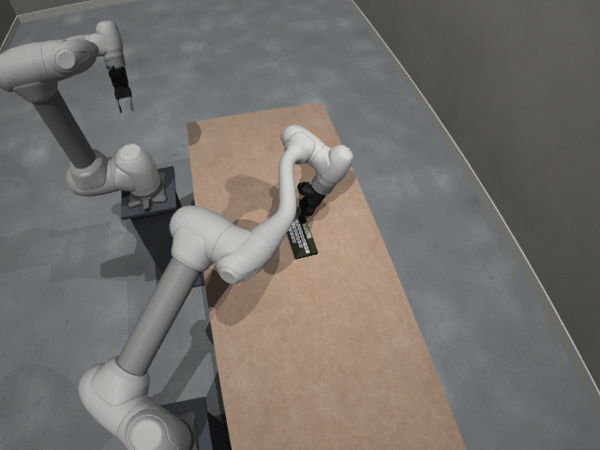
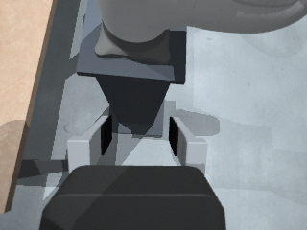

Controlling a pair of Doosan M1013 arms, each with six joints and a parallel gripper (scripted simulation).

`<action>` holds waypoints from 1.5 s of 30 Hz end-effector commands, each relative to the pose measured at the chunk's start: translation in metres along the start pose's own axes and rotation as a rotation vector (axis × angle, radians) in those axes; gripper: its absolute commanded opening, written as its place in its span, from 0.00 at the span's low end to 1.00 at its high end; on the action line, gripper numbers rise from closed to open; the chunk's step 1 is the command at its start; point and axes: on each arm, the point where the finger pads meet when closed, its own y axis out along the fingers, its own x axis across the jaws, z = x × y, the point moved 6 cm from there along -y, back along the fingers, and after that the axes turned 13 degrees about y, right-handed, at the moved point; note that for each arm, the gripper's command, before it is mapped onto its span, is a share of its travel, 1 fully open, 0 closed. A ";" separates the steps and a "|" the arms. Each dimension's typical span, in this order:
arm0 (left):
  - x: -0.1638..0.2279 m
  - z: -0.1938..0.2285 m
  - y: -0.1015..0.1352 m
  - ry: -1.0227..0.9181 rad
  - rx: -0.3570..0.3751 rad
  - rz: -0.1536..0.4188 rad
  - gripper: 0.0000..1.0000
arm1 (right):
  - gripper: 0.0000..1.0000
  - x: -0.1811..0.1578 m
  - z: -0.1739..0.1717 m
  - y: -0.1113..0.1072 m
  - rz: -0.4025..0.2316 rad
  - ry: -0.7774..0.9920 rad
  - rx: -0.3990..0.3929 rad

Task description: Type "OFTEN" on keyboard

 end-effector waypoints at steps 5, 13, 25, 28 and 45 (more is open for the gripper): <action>0.002 0.001 0.002 0.005 -0.005 -0.002 1.00 | 0.00 0.002 0.000 0.005 -0.001 -0.005 0.004; 0.002 0.001 0.002 0.005 -0.005 -0.002 1.00 | 0.00 0.002 0.000 0.006 -0.001 -0.005 0.004; 0.002 0.001 0.002 0.005 -0.005 -0.002 1.00 | 0.00 0.001 0.006 -0.009 -0.004 -0.003 0.003; 0.002 0.001 0.002 0.005 -0.005 -0.002 1.00 | 0.00 0.000 0.008 -0.012 -0.003 -0.001 0.004; 0.002 0.001 0.002 0.005 -0.005 -0.002 1.00 | 0.00 -0.014 0.010 -0.006 -0.005 -0.005 0.000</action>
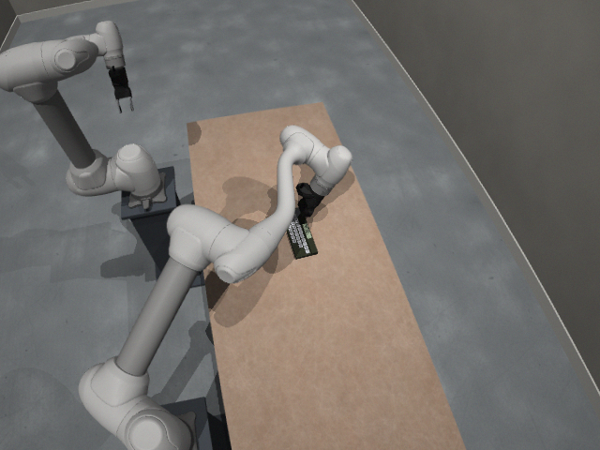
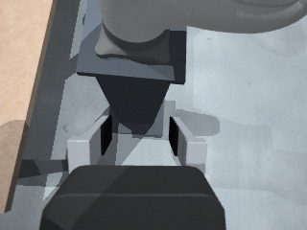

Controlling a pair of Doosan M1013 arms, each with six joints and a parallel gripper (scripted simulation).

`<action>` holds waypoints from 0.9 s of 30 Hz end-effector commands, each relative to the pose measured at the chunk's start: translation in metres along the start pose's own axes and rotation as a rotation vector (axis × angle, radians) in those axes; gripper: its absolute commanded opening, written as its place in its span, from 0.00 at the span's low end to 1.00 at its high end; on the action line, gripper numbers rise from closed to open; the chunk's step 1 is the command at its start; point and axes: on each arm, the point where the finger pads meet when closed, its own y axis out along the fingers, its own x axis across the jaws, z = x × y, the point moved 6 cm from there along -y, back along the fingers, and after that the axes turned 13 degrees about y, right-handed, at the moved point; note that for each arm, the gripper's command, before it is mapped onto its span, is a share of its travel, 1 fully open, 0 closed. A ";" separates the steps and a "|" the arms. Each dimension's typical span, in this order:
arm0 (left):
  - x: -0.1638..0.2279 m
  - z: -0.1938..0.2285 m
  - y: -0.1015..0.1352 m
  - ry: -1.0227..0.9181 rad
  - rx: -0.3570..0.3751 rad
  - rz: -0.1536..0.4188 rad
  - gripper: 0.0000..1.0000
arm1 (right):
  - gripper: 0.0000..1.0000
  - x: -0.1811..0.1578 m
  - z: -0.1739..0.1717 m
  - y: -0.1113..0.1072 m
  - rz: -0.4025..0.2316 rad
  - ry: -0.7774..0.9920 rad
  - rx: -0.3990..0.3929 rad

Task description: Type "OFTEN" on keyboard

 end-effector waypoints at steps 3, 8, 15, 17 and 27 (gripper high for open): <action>0.002 0.001 0.002 0.005 -0.005 -0.002 1.00 | 0.00 -0.012 0.004 -0.003 -0.008 -0.003 -0.005; 0.002 0.001 0.002 0.005 -0.005 -0.002 1.00 | 0.00 -0.019 0.007 -0.001 -0.007 -0.003 -0.006; 0.002 0.001 0.002 0.005 -0.005 -0.002 1.00 | 0.00 -0.020 0.008 0.000 -0.005 -0.001 -0.004; 0.002 0.001 0.002 0.005 -0.005 -0.002 1.00 | 0.00 -0.019 0.007 -0.001 -0.008 -0.002 -0.006; 0.002 0.001 0.002 0.005 -0.005 -0.002 1.00 | 0.00 -0.018 0.003 0.010 -0.003 -0.001 -0.003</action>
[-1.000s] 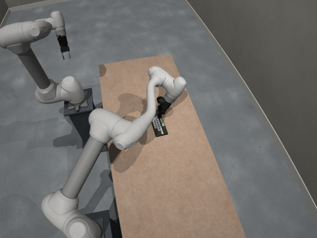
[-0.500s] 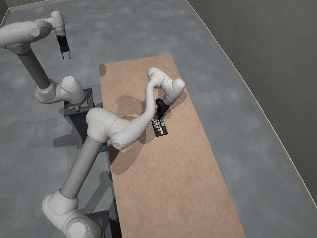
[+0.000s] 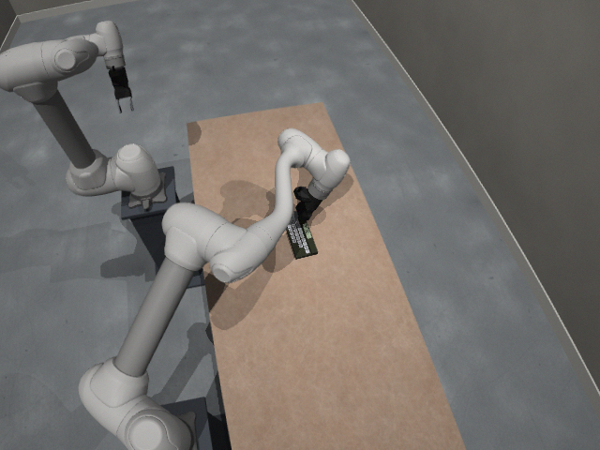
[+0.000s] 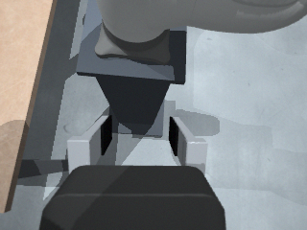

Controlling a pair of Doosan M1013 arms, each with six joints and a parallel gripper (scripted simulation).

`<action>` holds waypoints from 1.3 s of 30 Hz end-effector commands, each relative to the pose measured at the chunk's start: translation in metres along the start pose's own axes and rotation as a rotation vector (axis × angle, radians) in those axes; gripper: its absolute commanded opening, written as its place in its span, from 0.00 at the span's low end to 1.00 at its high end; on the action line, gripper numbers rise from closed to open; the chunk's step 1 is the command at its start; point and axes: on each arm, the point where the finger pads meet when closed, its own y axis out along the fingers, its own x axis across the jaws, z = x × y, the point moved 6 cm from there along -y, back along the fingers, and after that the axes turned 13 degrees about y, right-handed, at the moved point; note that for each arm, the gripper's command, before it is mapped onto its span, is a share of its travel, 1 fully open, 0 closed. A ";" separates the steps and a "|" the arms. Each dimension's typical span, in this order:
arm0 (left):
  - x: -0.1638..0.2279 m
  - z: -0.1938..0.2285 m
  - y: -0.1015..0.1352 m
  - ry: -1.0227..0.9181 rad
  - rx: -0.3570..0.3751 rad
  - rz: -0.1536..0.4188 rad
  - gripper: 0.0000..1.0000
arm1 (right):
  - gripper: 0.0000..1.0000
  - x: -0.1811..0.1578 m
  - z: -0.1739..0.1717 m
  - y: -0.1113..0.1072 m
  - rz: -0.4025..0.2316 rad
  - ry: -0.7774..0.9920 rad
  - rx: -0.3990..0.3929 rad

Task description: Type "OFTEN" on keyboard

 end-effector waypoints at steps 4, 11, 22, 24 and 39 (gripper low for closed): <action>0.002 0.001 0.002 0.005 -0.005 -0.002 1.00 | 0.00 -0.002 -0.005 0.003 0.001 0.000 -0.002; 0.002 0.001 0.002 0.005 -0.005 -0.002 1.00 | 0.00 -0.002 -0.005 0.004 0.002 0.000 -0.002; 0.002 0.001 0.002 0.005 -0.005 -0.002 1.00 | 0.00 -0.002 -0.006 0.005 0.002 0.001 -0.002; 0.002 0.001 0.002 0.005 -0.005 -0.002 1.00 | 0.00 -0.002 -0.006 0.005 0.002 0.000 -0.002; 0.002 0.001 0.002 0.005 -0.005 -0.002 1.00 | 0.00 -0.001 -0.007 0.007 0.002 0.000 -0.002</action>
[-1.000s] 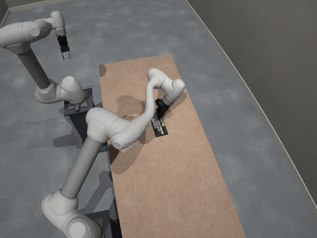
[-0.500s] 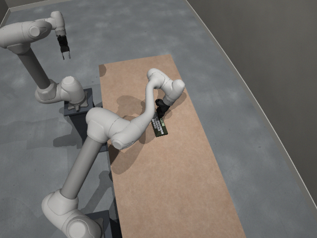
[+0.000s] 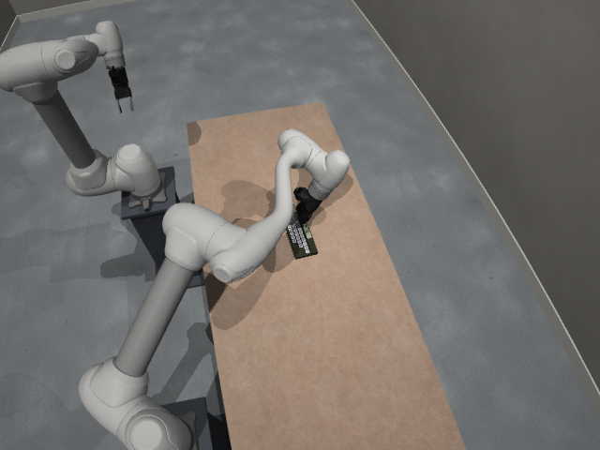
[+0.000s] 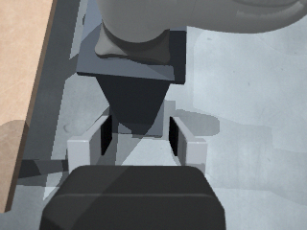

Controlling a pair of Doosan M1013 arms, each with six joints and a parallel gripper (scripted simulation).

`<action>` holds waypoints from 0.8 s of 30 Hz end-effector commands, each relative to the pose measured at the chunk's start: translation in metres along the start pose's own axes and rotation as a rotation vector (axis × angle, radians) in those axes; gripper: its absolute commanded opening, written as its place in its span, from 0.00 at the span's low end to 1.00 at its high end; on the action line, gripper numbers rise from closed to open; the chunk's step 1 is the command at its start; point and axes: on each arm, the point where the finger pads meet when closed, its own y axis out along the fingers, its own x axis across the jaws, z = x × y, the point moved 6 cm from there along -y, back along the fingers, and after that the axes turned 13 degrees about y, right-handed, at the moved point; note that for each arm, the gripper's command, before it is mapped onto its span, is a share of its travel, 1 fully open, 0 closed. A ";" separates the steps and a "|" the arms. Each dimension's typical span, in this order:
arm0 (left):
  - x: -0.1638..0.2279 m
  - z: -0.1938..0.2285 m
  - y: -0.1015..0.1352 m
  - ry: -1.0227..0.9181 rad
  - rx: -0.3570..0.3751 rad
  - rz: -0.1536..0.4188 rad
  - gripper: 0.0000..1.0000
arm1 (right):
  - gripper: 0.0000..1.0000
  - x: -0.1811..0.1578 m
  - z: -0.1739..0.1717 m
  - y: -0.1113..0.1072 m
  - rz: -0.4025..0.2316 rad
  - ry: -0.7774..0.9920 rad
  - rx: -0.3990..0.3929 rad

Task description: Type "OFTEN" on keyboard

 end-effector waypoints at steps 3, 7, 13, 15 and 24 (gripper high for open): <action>0.002 0.001 0.002 0.005 -0.005 -0.002 1.00 | 0.00 -0.002 -0.005 0.003 0.002 0.001 -0.002; 0.002 0.001 0.002 0.005 -0.005 -0.002 1.00 | 0.00 -0.002 -0.005 0.003 0.002 0.001 -0.002; 0.002 0.001 0.002 0.005 -0.005 -0.002 1.00 | 0.00 -0.002 -0.006 0.004 0.002 0.001 -0.002; 0.002 0.001 0.002 0.005 -0.005 -0.002 1.00 | 0.00 -0.002 -0.005 0.003 0.002 0.001 -0.002; 0.002 0.001 0.002 0.005 -0.005 -0.002 1.00 | 0.00 -0.003 0.002 -0.014 -0.001 0.003 -0.003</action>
